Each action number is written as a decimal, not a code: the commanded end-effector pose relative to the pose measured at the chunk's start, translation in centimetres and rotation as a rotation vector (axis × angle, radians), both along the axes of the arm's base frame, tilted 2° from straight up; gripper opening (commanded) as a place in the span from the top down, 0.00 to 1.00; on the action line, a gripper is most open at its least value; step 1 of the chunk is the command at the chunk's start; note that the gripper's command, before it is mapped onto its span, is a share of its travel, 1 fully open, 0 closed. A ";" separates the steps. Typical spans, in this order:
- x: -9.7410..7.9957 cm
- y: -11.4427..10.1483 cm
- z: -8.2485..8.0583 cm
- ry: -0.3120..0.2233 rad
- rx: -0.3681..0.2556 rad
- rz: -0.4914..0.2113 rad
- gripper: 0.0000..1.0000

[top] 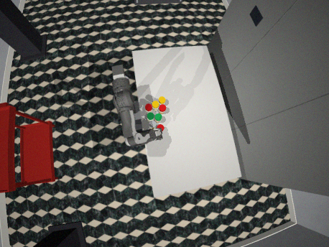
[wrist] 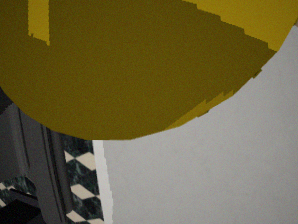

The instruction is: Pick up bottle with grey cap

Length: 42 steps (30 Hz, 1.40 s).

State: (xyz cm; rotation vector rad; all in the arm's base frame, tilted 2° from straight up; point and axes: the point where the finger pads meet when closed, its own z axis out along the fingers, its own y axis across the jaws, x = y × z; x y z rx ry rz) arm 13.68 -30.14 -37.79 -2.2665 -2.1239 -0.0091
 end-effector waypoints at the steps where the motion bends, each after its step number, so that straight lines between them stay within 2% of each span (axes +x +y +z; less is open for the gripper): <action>1: 0.1 -0.1 -0.3 -0.008 -0.001 0.008 0.55; 6: 0.3 -0.2 -1.7 -0.015 -0.003 0.009 0.55; 13: 0.3 -0.2 -1.7 -0.015 -0.003 0.009 0.55; 23: 0.3 1.4 -1.7 -0.010 -0.002 0.008 0.55; 30: 0.3 1.4 -1.7 -0.010 -0.002 0.008 0.55; 42: 0.4 2.9 -1.7 -0.008 -0.002 0.008 0.55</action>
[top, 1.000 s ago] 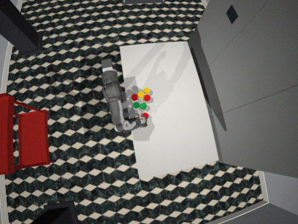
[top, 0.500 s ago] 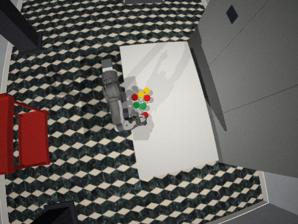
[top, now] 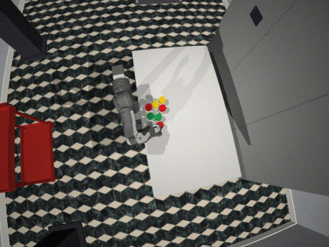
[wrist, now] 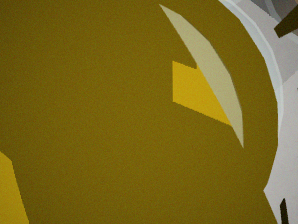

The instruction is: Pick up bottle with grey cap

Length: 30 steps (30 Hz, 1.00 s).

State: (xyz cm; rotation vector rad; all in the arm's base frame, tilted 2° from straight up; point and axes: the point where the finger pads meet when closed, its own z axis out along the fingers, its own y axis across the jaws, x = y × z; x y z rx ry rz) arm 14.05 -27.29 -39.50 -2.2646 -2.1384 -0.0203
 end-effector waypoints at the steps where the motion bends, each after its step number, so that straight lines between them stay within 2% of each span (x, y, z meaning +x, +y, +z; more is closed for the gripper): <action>1: 0.0 0.0 0.0 0.004 -0.001 0.001 0.55; 6: 0.1 0.1 0.1 0.000 0.000 0.000 0.55; 15: 0.1 1.5 0.1 0.005 -0.001 0.001 0.55; 23: 0.2 1.4 0.1 -0.002 -0.008 -0.003 0.55; 30: 0.2 2.6 0.1 0.006 0.003 0.003 0.55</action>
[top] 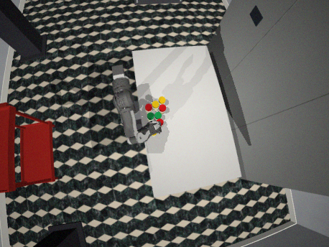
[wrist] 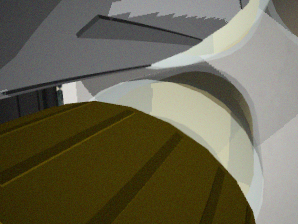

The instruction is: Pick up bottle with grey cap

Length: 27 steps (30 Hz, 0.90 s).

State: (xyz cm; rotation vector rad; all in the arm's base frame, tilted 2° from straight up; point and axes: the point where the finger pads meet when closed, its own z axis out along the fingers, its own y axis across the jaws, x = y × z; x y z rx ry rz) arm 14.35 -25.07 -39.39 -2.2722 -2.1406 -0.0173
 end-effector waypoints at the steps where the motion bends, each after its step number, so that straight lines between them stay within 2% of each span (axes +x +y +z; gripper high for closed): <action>1: -0.1 0.5 0.0 0.010 0.011 0.006 0.55; 10: 0.0 0.7 0.0 0.005 0.009 0.004 0.55; 19: -0.1 2.2 0.0 0.012 0.011 0.007 0.55; 27: 0.0 2.2 0.1 0.005 0.008 0.003 0.55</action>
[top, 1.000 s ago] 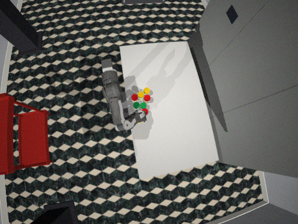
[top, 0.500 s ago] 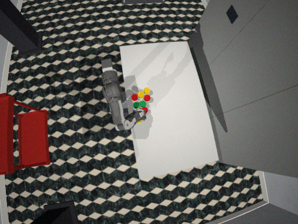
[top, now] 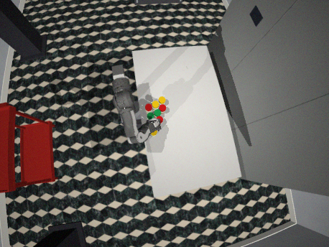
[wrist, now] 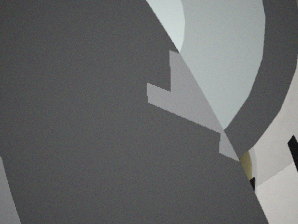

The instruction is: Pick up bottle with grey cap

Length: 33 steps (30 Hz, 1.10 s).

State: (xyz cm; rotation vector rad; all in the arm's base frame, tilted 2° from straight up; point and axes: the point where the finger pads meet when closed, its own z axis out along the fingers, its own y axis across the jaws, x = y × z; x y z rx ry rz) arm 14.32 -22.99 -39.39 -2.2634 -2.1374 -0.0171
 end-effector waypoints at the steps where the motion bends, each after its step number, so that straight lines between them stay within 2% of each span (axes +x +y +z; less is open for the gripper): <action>1: 0.0 0.3 0.1 0.000 0.002 0.001 0.55; 9: 0.0 1.7 0.1 0.006 0.004 0.004 0.55; 33: -0.1 2.9 0.1 0.007 0.004 0.004 0.55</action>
